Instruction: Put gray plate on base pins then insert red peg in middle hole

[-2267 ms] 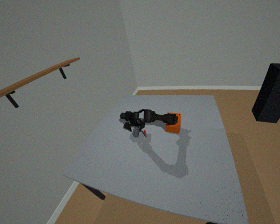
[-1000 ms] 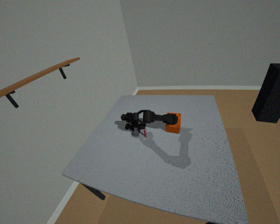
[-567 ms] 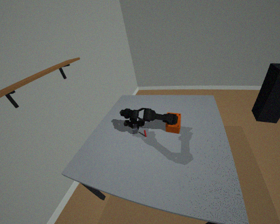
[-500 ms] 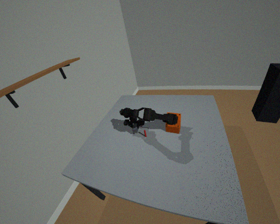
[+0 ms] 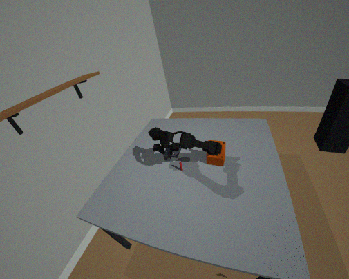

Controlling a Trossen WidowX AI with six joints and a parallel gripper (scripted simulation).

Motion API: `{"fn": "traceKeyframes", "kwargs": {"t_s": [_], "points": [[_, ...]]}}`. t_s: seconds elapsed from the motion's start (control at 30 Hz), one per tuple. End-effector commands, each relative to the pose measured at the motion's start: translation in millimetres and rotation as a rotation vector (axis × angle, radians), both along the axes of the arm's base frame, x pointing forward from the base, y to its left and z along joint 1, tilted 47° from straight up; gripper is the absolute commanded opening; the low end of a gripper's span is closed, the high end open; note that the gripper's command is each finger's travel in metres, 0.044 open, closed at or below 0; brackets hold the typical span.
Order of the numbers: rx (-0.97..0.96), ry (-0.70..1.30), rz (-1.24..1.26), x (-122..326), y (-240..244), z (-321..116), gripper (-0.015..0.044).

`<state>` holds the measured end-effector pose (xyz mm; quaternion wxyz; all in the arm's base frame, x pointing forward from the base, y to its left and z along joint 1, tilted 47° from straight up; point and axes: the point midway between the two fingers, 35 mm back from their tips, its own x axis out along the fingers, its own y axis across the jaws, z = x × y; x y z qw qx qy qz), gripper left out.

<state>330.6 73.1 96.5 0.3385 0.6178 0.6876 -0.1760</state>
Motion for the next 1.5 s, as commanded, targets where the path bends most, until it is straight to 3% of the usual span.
{"fn": "traceKeyframes", "kwargs": {"t_s": [0.0, 0.43, 1.47], "points": [[-0.005, -0.017, 0.001, 0.1, -11.9, 12.6, 0.0000], [0.002, -0.015, -0.001, -3.9, -29.5, 27.7, 0.0000], [-0.001, 0.070, -0.083, 24.6, -54.4, -65.7, 0.0000]]}}
